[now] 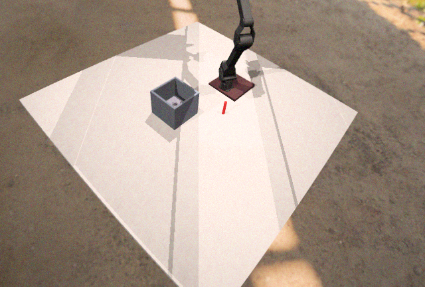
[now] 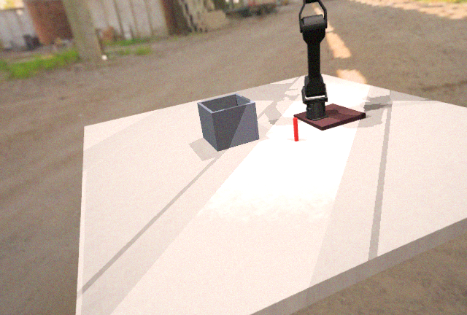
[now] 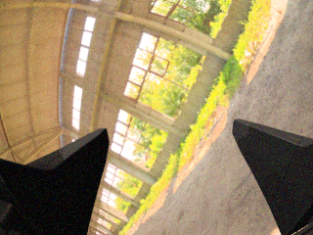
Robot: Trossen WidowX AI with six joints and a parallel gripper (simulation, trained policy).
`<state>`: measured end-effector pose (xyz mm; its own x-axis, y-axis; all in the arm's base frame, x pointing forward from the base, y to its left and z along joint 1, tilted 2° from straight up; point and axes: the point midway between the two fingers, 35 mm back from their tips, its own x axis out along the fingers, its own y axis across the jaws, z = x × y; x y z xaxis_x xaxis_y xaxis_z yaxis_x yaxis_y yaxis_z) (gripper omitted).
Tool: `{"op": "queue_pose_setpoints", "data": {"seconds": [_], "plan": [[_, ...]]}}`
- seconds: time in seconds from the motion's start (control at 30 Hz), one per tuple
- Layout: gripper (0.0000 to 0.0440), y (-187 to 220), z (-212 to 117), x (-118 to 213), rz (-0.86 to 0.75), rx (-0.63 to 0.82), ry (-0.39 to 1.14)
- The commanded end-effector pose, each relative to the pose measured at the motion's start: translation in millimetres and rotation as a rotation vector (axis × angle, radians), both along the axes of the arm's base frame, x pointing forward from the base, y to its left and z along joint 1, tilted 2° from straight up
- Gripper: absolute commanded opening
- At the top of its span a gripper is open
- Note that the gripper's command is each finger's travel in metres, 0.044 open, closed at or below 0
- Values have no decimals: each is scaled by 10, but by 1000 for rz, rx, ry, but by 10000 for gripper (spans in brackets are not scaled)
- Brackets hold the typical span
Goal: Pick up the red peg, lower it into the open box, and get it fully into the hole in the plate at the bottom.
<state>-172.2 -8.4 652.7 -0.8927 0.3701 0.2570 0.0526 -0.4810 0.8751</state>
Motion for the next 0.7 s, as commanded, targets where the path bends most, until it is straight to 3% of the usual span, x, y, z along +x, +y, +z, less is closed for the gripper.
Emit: {"op": "queue_pose_setpoints", "data": {"seconds": [0.0, 0.07, 0.67], "plan": [[424, -39, -9, -19, 6, 3, -6], [440, -159, -31, -62, 37, 9, -11], [440, -1306, -195, -19, 500, -64, 13]]}}
